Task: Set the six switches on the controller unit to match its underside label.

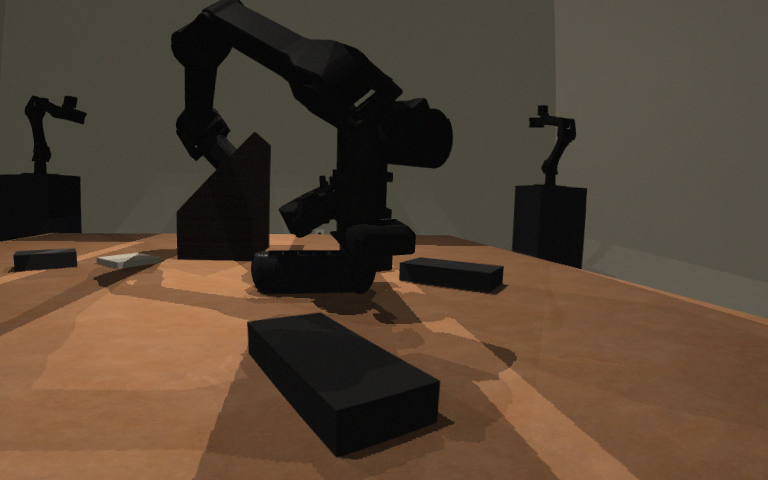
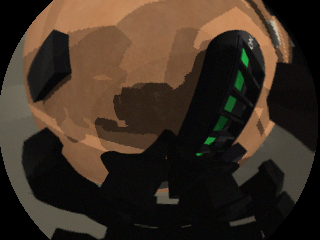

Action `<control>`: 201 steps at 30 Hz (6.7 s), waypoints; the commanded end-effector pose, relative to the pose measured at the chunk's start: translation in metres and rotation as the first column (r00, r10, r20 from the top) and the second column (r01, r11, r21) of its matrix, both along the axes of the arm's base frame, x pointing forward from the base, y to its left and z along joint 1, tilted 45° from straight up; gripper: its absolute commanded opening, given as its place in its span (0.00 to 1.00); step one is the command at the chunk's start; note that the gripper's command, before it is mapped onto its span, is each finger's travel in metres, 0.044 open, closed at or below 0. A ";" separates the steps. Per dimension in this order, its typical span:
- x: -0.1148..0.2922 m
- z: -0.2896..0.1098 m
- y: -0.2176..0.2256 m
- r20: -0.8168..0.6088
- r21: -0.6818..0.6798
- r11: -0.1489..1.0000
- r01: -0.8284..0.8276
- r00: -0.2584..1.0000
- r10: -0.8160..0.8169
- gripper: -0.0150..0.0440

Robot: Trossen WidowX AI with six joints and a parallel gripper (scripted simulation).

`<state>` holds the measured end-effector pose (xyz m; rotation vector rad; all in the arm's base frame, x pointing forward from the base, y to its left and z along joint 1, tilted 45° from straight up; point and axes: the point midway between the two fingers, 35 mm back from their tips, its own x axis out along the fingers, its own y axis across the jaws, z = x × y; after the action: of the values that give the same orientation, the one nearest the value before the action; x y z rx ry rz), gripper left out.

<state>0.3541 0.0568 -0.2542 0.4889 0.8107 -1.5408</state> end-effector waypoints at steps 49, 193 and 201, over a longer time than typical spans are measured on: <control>-0.058 0.002 -0.004 -0.057 -0.068 0.986 0.155 0.986 -0.159 0.25; -0.052 0.020 0.032 -0.140 -0.095 0.994 -0.055 0.989 0.042 0.25; -0.050 0.032 0.045 -0.148 -0.093 0.993 -0.068 0.987 0.054 0.25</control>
<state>0.3096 0.1041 -0.2227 0.2951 0.8356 -1.5574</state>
